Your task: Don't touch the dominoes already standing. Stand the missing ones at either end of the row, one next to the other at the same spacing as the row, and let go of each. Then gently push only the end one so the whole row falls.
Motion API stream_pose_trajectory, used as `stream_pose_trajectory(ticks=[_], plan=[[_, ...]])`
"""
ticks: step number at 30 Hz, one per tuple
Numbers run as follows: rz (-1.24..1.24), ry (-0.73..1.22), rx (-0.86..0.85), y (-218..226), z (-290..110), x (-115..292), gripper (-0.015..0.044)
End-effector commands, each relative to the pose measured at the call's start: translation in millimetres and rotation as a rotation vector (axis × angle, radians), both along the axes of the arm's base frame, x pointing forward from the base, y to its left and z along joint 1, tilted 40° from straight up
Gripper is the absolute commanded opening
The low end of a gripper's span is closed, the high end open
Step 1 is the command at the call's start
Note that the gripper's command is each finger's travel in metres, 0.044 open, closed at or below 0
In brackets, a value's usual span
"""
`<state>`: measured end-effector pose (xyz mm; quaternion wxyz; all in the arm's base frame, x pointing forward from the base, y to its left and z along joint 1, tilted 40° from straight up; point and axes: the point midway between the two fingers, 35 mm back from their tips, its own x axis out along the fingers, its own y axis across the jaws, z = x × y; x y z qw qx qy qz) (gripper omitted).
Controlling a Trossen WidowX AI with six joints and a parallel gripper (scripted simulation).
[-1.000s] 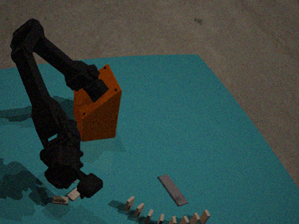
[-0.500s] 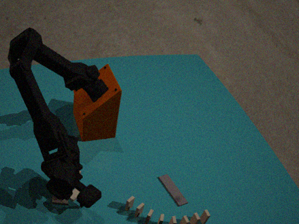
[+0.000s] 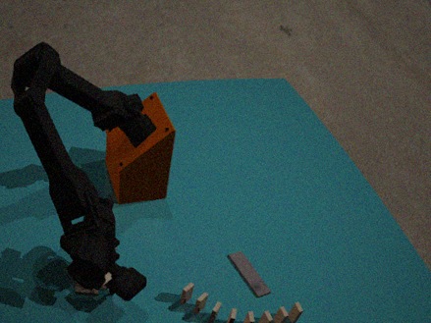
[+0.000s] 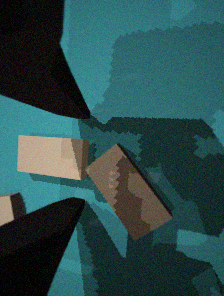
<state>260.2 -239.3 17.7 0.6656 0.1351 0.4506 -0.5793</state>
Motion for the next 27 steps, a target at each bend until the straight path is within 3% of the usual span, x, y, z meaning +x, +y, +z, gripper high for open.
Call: stream_pose_trajectory(ticks=[1,4,14,22,27], plan=[[0.004,0.003,0.004,1,-1,0,0.0177],[0.004,0.003,0.004,1,-1,0,0.0107],[0.004,0.003,0.005,3,1,0,0.0107],[0.004,0.001,0.01,79,92,6,0.0107],[-0.016,-0.016,0.01,102,120,8,0.0107]])
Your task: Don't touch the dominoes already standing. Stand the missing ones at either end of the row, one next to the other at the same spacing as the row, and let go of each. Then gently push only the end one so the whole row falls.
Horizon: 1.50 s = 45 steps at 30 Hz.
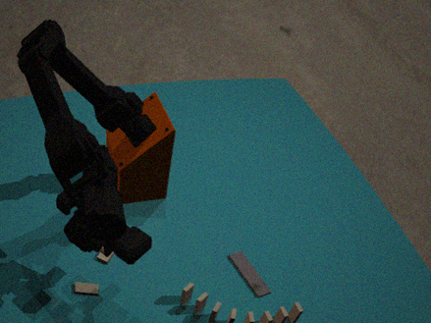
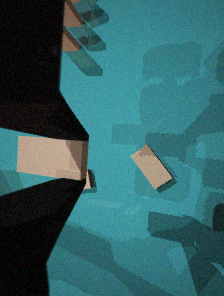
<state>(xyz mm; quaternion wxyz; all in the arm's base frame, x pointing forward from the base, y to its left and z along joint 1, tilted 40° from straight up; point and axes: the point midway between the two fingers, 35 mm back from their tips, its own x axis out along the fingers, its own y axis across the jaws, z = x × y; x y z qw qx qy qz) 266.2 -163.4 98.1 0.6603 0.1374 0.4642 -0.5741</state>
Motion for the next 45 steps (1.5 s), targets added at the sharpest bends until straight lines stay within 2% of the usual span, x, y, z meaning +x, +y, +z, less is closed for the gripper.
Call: stream_pose_trajectory(ticks=[1,8,16,24,31,45], plan=[[-0.026,-0.04,-0.015,27,41,2,0.0107],[0.007,-0.014,-0.012,27,42,9,0.0107],[0.393,0.301,0.028,20,51,86,0.0107],[0.754,0.597,0.065,16,39,150,0.0107],[0.765,0.595,0.068,15,37,152,0.0107],[0.832,0.396,0.093,4,-4,174,0.0107]])
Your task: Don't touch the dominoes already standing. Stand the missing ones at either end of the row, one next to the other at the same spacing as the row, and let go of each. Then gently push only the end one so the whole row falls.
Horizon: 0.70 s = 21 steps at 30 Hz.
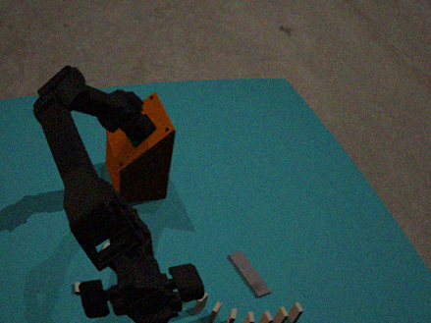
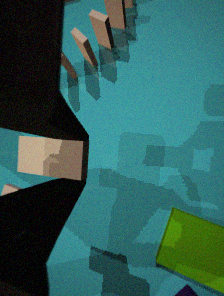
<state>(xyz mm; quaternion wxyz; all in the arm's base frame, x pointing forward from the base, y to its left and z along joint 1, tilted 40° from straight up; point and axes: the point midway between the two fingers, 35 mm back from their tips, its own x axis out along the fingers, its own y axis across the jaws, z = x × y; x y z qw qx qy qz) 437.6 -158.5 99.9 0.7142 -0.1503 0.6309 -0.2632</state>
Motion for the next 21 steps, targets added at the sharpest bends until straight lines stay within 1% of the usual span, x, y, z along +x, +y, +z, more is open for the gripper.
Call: stream_pose_trajectory(ticks=[1,21], plan=[[0.016,-0.042,0.028,-2,-9,4,0.0107],[0.141,-0.301,0.111,-17,-45,26,0.0107]])
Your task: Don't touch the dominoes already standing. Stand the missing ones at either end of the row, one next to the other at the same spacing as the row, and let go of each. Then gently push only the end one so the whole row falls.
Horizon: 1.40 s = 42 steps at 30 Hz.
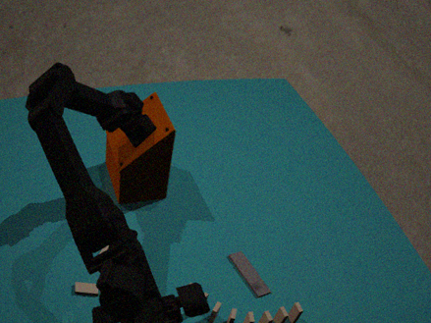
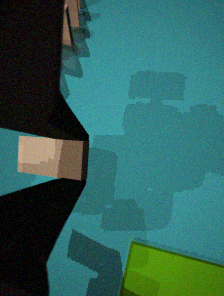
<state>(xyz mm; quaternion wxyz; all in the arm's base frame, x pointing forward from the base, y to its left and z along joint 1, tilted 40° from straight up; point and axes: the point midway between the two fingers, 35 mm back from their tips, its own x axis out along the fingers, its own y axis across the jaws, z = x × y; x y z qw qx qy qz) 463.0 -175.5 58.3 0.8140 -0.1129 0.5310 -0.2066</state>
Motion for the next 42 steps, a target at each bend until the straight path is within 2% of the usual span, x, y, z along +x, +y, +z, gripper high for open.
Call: stream_pose_trajectory(ticks=[1,22,42], plan=[[0.031,-0.042,0.008,-1,-5,1,0.0107],[0.207,-0.323,-0.021,-13,-12,3,0.0107],[0.399,-0.573,-0.153,-12,6,-21,0.0107]])
